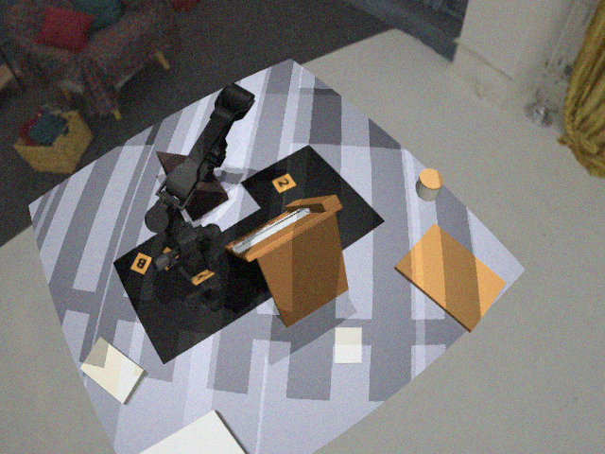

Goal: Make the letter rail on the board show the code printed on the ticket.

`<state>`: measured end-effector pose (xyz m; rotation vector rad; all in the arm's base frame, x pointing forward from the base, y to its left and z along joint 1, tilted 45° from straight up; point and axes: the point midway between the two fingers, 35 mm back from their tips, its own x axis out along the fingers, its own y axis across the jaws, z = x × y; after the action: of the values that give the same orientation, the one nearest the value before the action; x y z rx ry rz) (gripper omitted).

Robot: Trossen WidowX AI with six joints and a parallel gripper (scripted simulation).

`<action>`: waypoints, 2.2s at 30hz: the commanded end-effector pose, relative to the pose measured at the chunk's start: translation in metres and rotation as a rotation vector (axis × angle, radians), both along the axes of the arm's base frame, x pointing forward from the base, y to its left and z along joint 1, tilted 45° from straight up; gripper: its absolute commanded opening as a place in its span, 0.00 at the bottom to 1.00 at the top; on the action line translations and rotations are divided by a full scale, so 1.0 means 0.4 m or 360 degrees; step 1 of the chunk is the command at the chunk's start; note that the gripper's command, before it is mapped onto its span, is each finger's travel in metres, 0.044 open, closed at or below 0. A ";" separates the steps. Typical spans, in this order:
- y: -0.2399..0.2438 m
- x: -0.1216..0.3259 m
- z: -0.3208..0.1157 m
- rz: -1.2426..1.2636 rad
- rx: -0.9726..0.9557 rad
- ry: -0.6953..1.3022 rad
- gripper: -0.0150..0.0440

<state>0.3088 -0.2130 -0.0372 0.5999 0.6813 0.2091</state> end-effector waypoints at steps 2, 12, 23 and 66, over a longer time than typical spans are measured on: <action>-0.012 -0.011 0.042 -0.0170 0.0149 -0.0031 0.25; -0.016 -0.019 0.056 -0.0245 0.0226 -0.0042 0.25; -0.016 -0.019 0.058 -0.0245 0.0226 -0.0042 0.25; 0.003 -0.015 0.081 -0.0245 0.0227 -0.0042 0.25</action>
<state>0.3020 -0.2118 -0.0093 0.7873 0.5994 0.1258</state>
